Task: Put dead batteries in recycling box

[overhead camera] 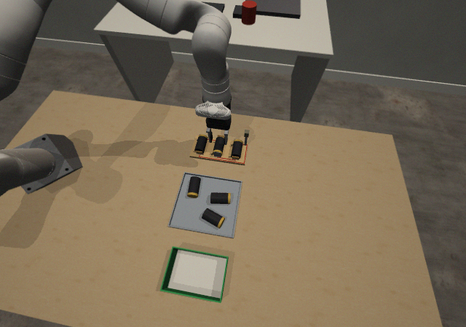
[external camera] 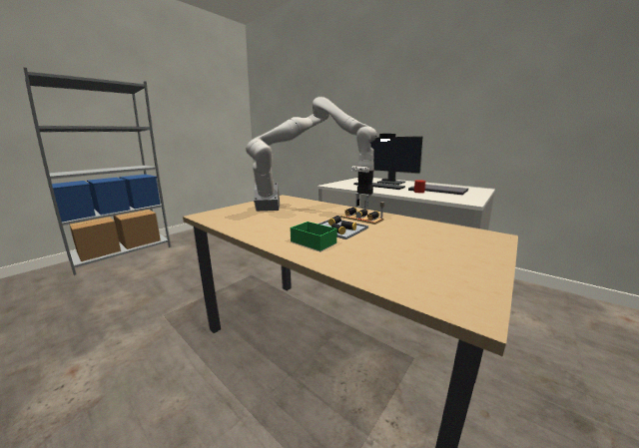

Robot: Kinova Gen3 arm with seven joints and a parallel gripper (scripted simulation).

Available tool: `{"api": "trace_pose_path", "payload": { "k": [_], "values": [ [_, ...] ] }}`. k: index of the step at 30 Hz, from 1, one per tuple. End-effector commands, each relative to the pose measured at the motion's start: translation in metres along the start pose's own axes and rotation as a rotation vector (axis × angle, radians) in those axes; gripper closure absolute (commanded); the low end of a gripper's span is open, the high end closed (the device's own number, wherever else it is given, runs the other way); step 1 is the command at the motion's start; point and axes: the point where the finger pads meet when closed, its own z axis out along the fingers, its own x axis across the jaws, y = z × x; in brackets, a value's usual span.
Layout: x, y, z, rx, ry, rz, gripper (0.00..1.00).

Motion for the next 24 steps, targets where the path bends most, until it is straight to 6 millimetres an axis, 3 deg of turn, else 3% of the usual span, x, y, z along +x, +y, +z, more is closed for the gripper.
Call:
{"api": "trace_pose_path", "payload": {
  "k": [1,19,24],
  "values": [
    [0.0,0.0,-0.001,-0.001,-0.001,0.0,0.1],
    [0.0,0.0,0.0,-0.001,-0.001,0.0,0.1],
    [0.0,0.0,0.016,-0.001,-0.001,0.0,0.1]
  ]
}}
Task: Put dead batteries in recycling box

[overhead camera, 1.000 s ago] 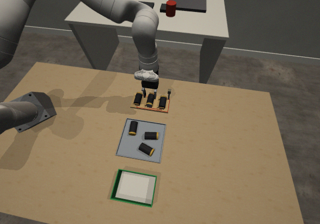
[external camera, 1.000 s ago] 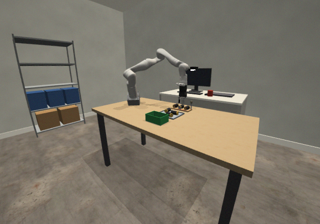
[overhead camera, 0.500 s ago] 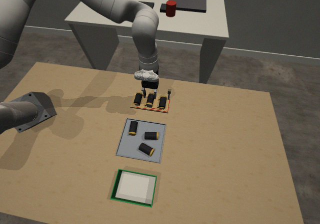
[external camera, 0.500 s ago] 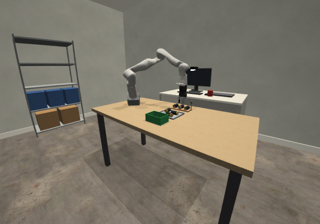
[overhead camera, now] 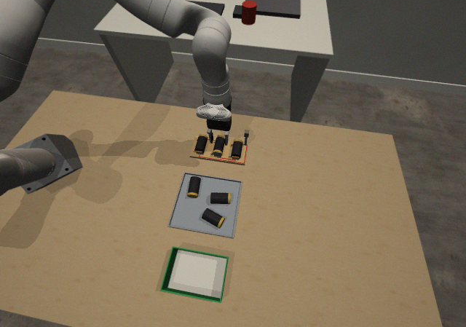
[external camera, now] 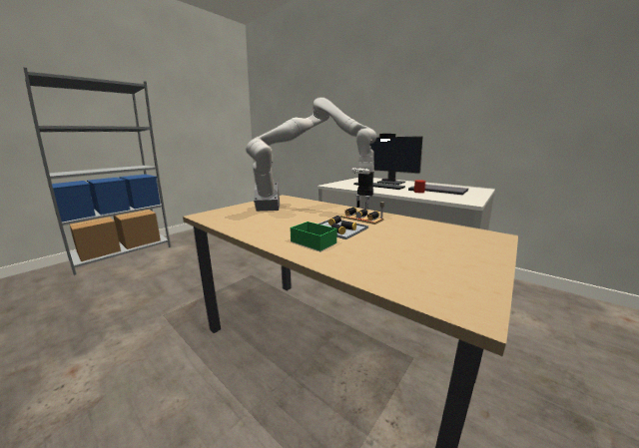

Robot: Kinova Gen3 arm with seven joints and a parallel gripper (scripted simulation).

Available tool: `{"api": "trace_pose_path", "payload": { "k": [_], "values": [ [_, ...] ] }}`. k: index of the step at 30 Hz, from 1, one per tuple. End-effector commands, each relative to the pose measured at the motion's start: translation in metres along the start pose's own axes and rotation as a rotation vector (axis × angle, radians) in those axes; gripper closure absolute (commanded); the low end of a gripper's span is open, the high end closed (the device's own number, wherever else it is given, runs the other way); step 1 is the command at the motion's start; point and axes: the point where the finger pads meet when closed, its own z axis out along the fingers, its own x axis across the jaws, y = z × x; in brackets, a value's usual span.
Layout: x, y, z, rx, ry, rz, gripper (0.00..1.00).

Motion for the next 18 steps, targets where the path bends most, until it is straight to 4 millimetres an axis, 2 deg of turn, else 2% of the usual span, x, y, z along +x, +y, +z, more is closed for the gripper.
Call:
{"api": "trace_pose_path", "payload": {
  "k": [1,3,7,18],
  "values": [
    [0.001,-0.003,0.013,0.007,0.004,0.002,0.1],
    [0.001,-0.003,0.013,0.007,0.004,0.002,0.1],
    [0.001,-0.003,0.025,0.007,0.004,0.002,0.1],
    [0.001,-0.003,0.033,0.007,0.004,0.002,0.1]
  ]
}}
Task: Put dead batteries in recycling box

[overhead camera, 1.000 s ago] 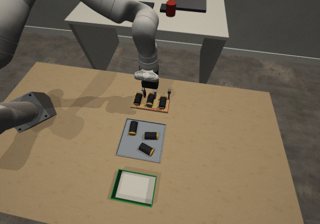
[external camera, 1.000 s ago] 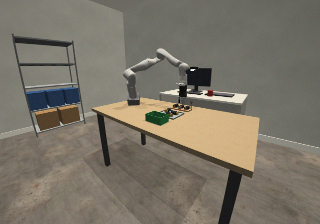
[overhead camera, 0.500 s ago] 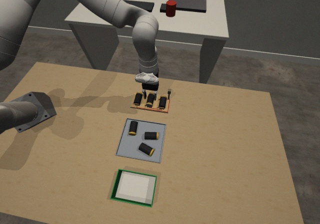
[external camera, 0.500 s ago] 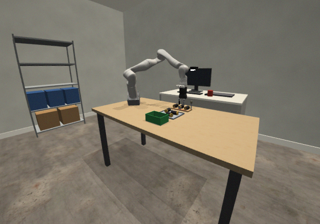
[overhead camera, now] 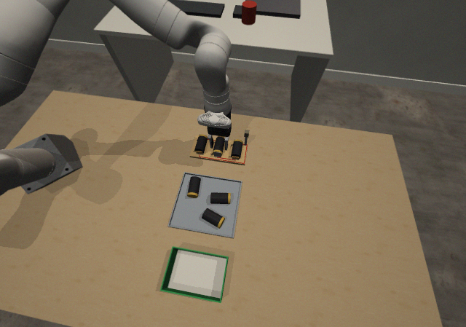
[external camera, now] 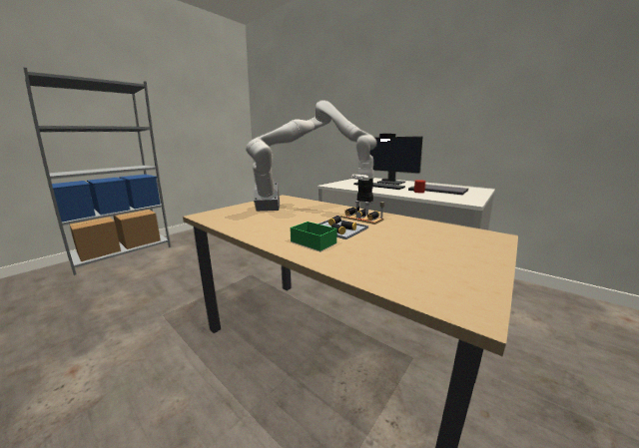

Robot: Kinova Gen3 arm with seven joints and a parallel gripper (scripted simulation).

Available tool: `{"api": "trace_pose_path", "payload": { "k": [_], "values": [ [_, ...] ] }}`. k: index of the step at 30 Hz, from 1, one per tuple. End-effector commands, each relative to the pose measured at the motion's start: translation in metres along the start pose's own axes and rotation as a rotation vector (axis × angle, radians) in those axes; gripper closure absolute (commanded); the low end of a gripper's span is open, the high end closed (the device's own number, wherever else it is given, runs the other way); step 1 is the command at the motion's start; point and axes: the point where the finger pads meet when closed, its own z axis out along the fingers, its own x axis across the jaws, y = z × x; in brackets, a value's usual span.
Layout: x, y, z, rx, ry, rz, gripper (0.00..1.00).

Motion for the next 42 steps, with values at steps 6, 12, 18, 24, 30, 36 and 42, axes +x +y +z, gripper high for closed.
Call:
{"api": "trace_pose_path", "payload": {
  "k": [6,12,18,24,30,36,42],
  "values": [
    [0.0,-0.0011,0.0054,0.002,0.001,0.001,0.1],
    [0.0,-0.0011,0.0054,0.002,0.001,0.001,0.1],
    [0.0,-0.0011,0.0054,0.002,0.001,0.001,0.43],
    [0.0,-0.0011,0.0054,0.002,0.001,0.001,0.43],
    [0.0,-0.0011,0.0054,0.002,0.001,0.001,0.43],
    [0.0,-0.0011,0.0054,0.002,0.001,0.001,0.43],
    [0.0,-0.0011,0.0054,0.002,0.001,0.001,0.43]
  ]
}}
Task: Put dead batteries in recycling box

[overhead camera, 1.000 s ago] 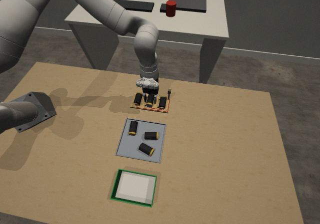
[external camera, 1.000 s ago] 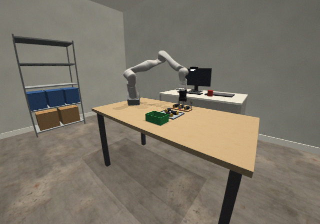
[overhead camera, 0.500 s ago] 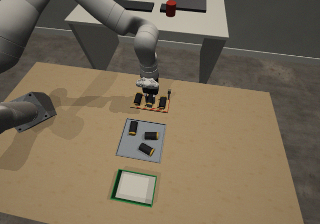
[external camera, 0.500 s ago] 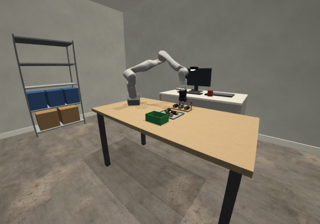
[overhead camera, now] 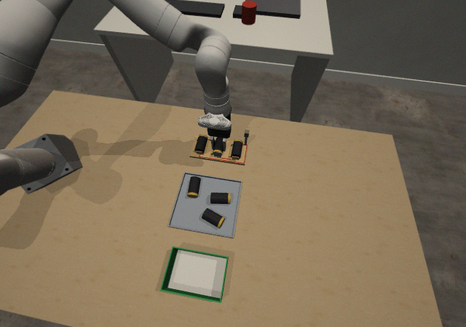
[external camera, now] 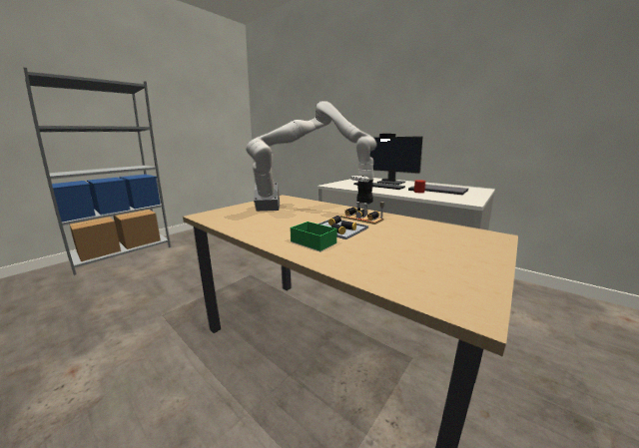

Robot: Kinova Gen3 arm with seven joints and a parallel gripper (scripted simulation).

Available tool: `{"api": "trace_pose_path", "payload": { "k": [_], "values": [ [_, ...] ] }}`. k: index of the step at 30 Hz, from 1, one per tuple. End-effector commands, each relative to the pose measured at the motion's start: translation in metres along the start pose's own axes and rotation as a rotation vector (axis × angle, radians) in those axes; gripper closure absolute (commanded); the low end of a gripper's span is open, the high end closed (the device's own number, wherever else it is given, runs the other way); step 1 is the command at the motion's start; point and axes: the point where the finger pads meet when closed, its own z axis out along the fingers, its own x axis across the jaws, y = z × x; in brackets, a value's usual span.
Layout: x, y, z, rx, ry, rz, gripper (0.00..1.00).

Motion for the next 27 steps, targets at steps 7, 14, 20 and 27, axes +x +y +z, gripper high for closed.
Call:
{"api": "trace_pose_path", "payload": {
  "k": [7,14,20,27],
  "values": [
    [0.0,0.0,-0.012,-0.001,-0.001,0.0,0.43],
    [0.0,0.0,-0.035,-0.001,-0.001,0.0,0.43],
    [0.0,0.0,-0.046,-0.001,-0.001,0.0,0.43],
    [0.0,0.0,-0.053,-0.001,-0.001,0.0,0.43]
  ]
}}
